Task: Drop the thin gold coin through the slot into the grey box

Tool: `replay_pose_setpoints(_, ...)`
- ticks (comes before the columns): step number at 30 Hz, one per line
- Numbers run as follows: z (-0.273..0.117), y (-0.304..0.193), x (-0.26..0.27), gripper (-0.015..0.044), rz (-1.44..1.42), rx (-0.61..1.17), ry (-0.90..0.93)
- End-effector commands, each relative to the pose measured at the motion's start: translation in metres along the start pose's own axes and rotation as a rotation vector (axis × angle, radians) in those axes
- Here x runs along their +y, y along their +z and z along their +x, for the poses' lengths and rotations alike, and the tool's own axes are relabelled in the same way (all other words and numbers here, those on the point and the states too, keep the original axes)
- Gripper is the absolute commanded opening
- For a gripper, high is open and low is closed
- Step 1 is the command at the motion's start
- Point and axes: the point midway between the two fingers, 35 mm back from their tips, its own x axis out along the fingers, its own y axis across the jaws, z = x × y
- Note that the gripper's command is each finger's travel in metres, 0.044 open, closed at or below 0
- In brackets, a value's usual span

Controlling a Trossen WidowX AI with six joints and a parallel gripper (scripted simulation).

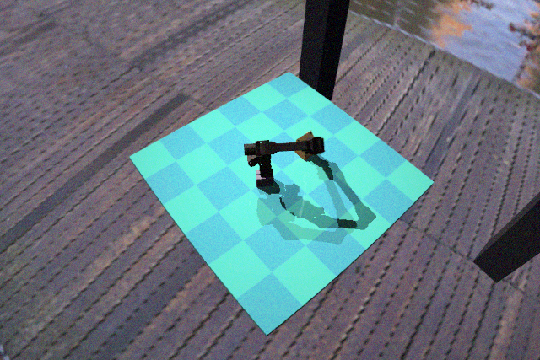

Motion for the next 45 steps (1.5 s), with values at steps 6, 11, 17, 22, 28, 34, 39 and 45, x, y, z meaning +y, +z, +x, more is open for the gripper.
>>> replay_pose_setpoints(6,0.006,-0.001,0.001,0.0000,0.013,0.001,0.004)
replay_pose_setpoints(11,0.010,-0.001,0.001,0.0000,0.011,0.001,0.004)
replay_pose_setpoints(17,0.014,-0.001,0.001,0.0000,0.011,0.001,0.004)
replay_pose_setpoints(22,0.013,0.000,0.000,0.0079,0.004,0.000,-0.001)
replay_pose_setpoints(28,0.013,0.000,0.000,0.0161,0.004,0.000,-0.001)
replay_pose_setpoints(34,0.013,0.000,0.000,0.0161,0.004,0.000,-0.001)
replay_pose_setpoints(39,0.000,0.000,0.000,0.0292,0.005,0.000,-0.002)
replay_pose_setpoints(45,-0.018,0.000,-0.001,0.0440,0.050,0.011,0.003)
